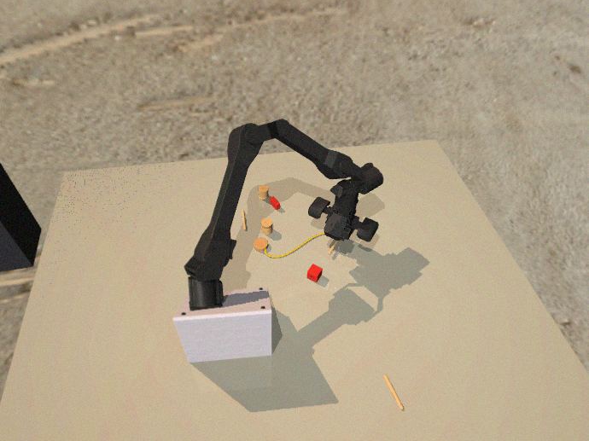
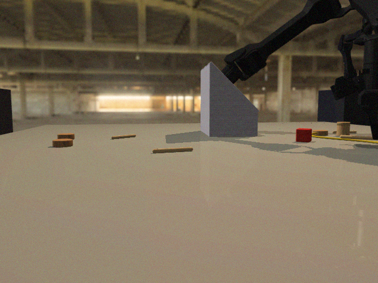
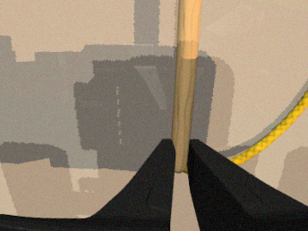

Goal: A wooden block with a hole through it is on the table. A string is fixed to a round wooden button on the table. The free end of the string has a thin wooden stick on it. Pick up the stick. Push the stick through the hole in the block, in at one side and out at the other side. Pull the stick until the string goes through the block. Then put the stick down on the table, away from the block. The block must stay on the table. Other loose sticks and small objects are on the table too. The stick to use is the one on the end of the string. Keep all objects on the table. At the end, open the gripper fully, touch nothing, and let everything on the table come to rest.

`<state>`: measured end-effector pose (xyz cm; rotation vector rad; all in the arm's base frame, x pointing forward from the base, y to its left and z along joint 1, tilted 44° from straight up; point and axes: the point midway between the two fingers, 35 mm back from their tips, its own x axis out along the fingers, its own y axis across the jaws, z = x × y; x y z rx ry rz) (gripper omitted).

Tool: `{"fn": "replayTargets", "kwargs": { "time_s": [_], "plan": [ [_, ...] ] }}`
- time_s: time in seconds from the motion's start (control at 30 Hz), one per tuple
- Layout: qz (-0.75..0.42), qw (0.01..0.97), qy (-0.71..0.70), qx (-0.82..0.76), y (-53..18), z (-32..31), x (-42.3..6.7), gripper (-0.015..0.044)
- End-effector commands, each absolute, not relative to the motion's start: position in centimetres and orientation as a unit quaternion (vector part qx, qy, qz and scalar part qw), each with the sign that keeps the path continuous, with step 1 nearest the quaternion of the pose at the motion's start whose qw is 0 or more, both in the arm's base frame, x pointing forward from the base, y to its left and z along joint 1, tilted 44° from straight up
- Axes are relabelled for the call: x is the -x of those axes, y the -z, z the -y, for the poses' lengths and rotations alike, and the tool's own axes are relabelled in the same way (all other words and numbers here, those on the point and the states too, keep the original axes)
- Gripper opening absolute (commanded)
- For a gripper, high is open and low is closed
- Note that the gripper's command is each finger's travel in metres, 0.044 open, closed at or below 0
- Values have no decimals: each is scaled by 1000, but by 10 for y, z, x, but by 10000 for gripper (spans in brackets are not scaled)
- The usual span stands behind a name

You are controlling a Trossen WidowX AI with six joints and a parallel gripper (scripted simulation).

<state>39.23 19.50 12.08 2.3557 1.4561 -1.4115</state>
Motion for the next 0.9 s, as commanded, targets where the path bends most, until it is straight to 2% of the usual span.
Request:
{"fn": "replayTargets", "kwargs": {
  "time_s": [0.0, 0.87],
  "plan": [
    [-472, 17, 453, -756, -117, -193, -388, 0],
    [-471, 16, 454, -756, -97, -178, -365, 0]
  ]
}}
